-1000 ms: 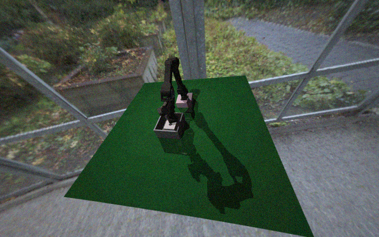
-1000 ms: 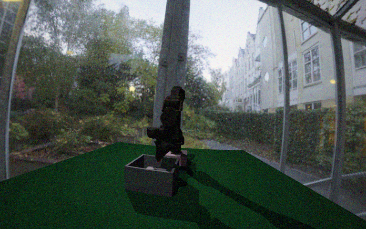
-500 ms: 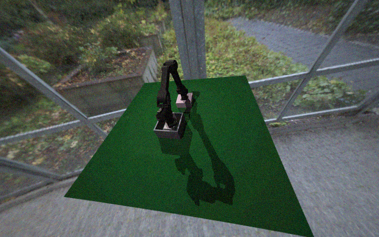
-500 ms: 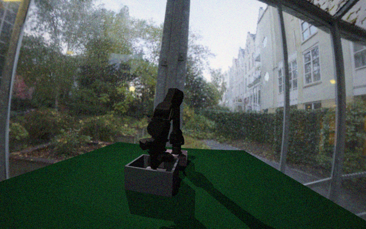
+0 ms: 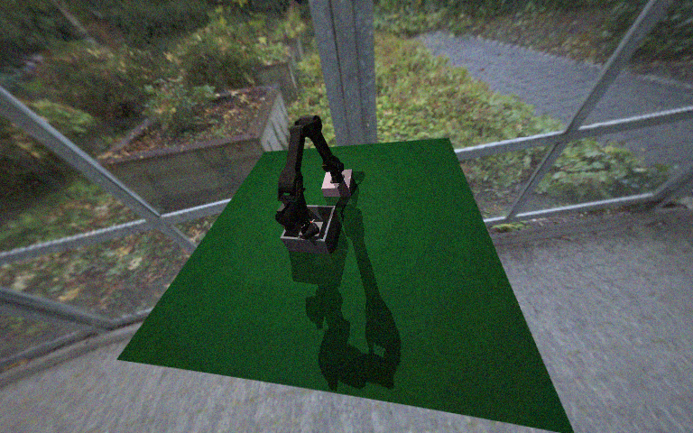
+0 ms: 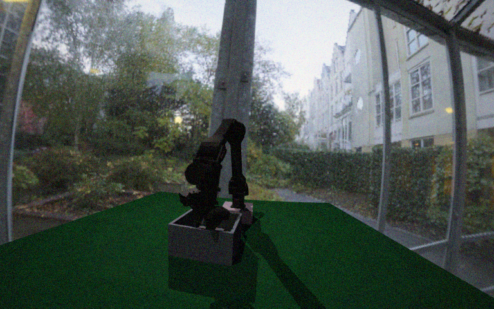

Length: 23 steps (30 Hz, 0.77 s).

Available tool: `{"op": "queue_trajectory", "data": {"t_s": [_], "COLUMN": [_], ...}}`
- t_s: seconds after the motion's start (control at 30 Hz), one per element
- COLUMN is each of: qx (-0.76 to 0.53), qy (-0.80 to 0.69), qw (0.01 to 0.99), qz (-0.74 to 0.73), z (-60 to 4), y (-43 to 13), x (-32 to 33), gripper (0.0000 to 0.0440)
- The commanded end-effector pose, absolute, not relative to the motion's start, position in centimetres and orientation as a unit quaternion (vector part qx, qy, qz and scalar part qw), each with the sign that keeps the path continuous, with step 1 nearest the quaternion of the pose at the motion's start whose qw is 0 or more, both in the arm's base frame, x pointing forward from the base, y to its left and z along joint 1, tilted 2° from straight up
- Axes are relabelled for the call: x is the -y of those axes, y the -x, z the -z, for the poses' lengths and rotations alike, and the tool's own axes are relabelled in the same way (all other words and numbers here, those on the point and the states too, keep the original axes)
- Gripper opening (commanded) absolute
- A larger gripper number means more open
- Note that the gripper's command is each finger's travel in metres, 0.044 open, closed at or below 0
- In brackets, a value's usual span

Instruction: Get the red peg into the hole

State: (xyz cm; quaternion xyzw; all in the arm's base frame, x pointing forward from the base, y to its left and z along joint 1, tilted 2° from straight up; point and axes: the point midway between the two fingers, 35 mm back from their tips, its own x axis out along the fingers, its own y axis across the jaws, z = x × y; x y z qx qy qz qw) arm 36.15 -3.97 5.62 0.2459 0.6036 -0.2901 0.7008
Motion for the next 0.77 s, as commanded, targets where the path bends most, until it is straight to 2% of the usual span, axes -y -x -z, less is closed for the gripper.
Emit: {"op": "queue_trajectory", "data": {"t_s": [0.0,0.43,0.73], "qx": [-0.606,-0.588,-0.586], "qy": [-0.255,-0.283,-0.284], "qw": [0.702,0.727,0.729], "qz": [0.275,0.213,0.21], "z": [-6.4,-10.0,-10.2], "y": [-37.6,-42.3,-42.5], "x": [3.9,2.3,2.1], "gripper": [0.044,0.044,0.044]}}
